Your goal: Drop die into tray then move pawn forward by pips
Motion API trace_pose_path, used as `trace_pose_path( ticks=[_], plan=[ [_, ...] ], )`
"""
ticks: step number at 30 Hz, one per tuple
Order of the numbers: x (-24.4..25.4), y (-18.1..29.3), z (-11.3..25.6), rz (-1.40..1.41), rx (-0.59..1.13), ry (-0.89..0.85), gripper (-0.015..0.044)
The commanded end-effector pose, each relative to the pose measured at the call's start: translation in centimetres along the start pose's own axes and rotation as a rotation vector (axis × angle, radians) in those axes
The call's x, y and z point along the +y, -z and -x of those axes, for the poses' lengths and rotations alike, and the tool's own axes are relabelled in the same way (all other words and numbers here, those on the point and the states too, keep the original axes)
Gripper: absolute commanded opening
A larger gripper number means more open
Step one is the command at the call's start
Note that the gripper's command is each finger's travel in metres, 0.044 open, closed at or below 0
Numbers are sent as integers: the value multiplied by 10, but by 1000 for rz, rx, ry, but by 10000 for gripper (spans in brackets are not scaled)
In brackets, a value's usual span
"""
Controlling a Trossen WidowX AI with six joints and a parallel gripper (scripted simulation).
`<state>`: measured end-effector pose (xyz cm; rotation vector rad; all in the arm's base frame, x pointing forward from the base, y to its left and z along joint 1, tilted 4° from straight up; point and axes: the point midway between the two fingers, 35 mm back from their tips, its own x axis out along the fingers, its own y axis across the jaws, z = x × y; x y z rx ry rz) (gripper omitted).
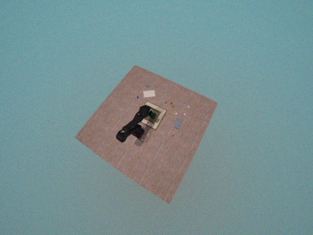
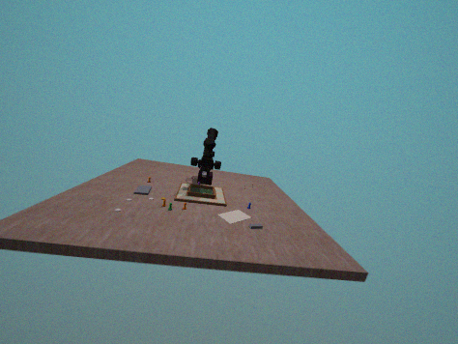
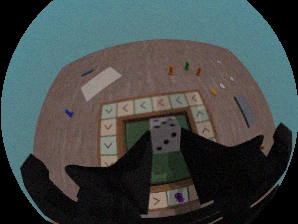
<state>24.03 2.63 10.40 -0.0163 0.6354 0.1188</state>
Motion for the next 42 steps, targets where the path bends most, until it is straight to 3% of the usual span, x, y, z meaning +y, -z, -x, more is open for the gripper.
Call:
trace_pose_path(
  ticks=[1,16,34,36,38,42],
  plan=[
    [0,0,0,0,0,0,53],
    [0,-30,26,2,3,-5,440],
    [1,-9,-24,4,810,-4,440],
    [1,-8,-26,5,840,-4,440],
    [1,-12,-22,-3,767,-8,440],
    [-10,13,-4,132,788,-58,335]
  ],
)
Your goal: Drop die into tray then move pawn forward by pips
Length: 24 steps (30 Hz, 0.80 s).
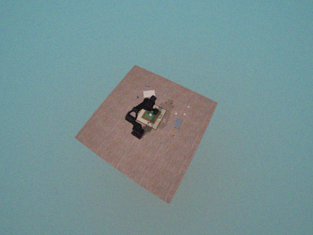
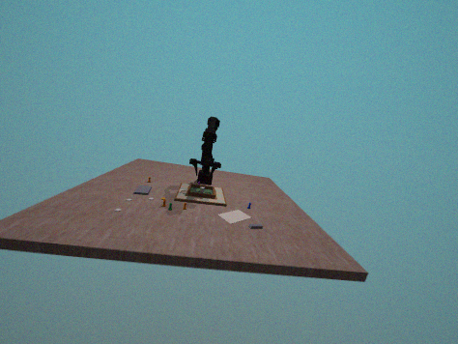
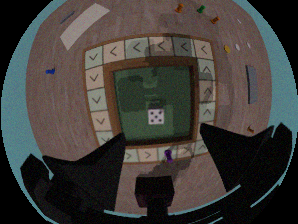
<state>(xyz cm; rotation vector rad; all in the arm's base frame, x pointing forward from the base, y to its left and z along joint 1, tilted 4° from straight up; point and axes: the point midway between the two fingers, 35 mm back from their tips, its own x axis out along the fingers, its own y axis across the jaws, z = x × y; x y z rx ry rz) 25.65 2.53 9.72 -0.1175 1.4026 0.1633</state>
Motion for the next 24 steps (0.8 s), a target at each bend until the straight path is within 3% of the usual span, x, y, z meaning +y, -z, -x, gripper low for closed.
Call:
trace_pose_path(
  ticks=[1,5,24],
  plan=[
    [-9,35,-6,131,27,0,309],
    [-16,88,-19,367,65,-10,204],
    [-18,104,-45,448,77,-17,200]
  ],
)
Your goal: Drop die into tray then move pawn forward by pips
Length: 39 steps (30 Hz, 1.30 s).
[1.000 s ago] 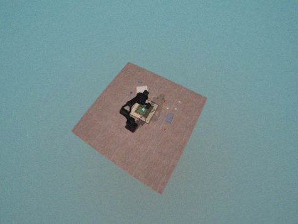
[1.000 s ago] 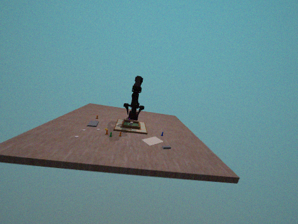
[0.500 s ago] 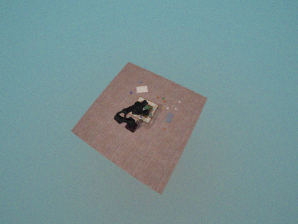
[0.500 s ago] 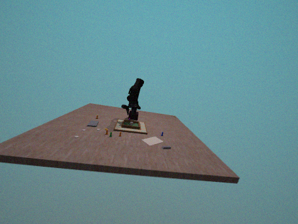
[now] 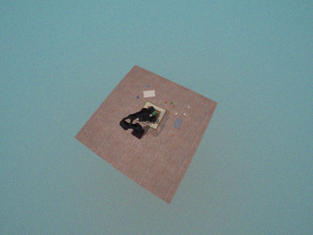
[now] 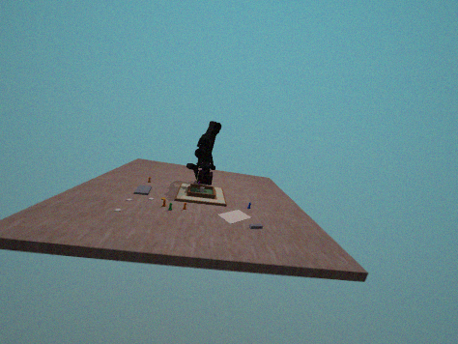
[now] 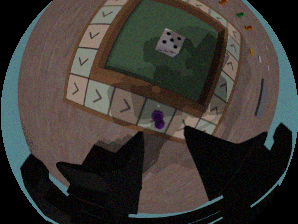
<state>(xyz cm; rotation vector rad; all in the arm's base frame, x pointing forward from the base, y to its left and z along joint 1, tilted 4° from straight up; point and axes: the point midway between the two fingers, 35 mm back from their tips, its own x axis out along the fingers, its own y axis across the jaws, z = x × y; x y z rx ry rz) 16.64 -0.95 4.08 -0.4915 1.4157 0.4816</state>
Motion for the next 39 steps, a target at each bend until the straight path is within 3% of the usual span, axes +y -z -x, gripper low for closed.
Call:
trace_pose_path(
  ticks=[1,25,30,39],
  plan=[
    [1,1,-7,2,6,-11,200],
    [2,2,-43,2,6,-12,200],
    [2,2,-43,2,6,-12,69],
    [2,2,-43,2,6,-12,9]
  ],
)
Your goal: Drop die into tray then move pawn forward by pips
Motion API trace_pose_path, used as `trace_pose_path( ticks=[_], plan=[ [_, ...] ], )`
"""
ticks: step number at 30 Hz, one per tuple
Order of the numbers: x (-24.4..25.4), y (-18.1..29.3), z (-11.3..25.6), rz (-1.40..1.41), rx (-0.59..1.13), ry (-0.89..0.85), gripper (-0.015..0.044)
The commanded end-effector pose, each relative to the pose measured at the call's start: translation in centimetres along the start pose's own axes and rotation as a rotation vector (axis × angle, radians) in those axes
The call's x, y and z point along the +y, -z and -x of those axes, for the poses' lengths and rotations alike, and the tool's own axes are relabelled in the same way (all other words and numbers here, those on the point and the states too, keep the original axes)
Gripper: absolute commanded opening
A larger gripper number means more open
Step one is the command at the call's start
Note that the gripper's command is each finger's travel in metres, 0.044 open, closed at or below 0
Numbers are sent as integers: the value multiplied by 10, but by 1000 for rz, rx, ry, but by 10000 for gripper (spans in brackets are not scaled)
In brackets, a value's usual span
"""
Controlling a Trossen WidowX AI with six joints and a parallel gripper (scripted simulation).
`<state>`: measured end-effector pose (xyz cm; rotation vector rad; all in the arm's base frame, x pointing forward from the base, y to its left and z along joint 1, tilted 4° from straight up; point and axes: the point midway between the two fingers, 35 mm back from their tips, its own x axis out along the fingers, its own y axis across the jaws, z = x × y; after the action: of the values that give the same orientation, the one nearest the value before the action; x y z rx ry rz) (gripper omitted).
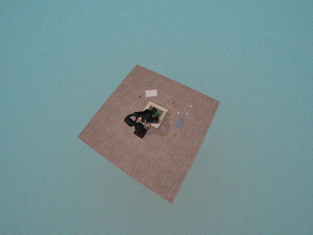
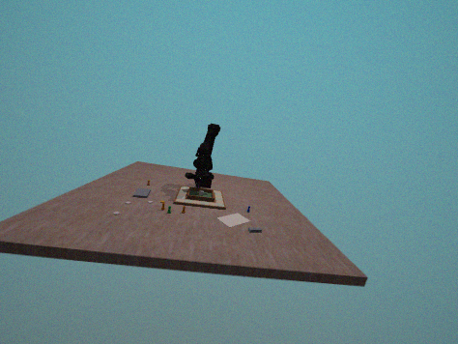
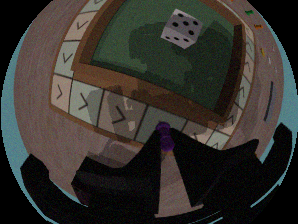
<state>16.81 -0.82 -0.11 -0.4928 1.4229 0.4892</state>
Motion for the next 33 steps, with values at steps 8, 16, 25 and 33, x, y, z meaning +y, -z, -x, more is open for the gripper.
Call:
trace_pose_path(
  ticks=[8,16,25,33],
  plan=[
    [-4,-6,26,-3,-1,-5,0],
    [-6,-8,69,-3,-1,-4,0],
    [0,-1,119,-3,-1,-4,0],
    [-7,-5,126,-5,-1,-1,0]
  ],
)
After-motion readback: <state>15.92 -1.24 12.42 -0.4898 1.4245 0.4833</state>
